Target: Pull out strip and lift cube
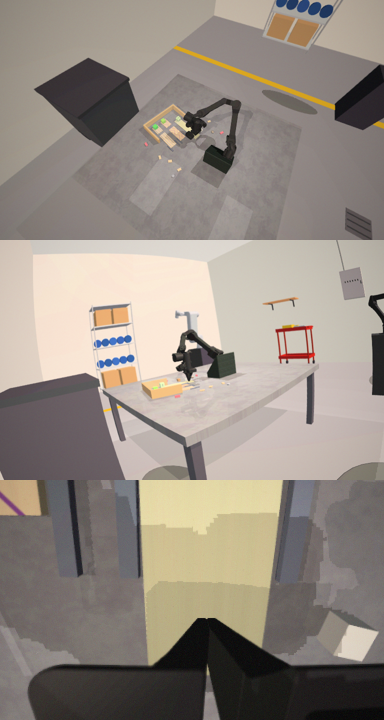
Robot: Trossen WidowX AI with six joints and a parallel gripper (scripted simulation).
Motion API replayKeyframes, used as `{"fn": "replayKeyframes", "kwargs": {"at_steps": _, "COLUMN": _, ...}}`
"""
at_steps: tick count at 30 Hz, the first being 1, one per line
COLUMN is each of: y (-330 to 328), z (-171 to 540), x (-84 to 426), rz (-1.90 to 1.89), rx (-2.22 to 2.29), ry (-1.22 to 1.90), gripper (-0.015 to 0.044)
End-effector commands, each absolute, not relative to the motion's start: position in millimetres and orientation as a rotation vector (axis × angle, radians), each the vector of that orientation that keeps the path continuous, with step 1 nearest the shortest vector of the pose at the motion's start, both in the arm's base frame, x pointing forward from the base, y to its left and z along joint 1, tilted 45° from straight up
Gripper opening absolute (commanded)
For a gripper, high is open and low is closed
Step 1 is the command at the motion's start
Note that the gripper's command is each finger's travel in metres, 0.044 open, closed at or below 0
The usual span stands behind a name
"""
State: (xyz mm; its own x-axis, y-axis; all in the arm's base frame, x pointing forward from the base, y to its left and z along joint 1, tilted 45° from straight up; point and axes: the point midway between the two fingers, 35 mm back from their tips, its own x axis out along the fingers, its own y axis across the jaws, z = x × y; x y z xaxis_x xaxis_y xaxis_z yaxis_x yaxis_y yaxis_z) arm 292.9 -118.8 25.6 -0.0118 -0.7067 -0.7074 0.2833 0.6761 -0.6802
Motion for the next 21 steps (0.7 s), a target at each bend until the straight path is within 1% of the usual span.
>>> {"fn": "replayKeyframes", "kwargs": {"at_steps": 1, "y": -118.8, "z": 19.7, "x": 279.0, "rz": -0.821, "rx": -0.390, "ry": 1.396, "gripper": 0.0000}}
{"fn": "replayKeyframes", "kwargs": {"at_steps": 21, "y": -112.0, "z": 13.9, "x": 251.1, "rz": -0.820, "rx": -0.391, "ry": 1.397, "gripper": 0.0000}}
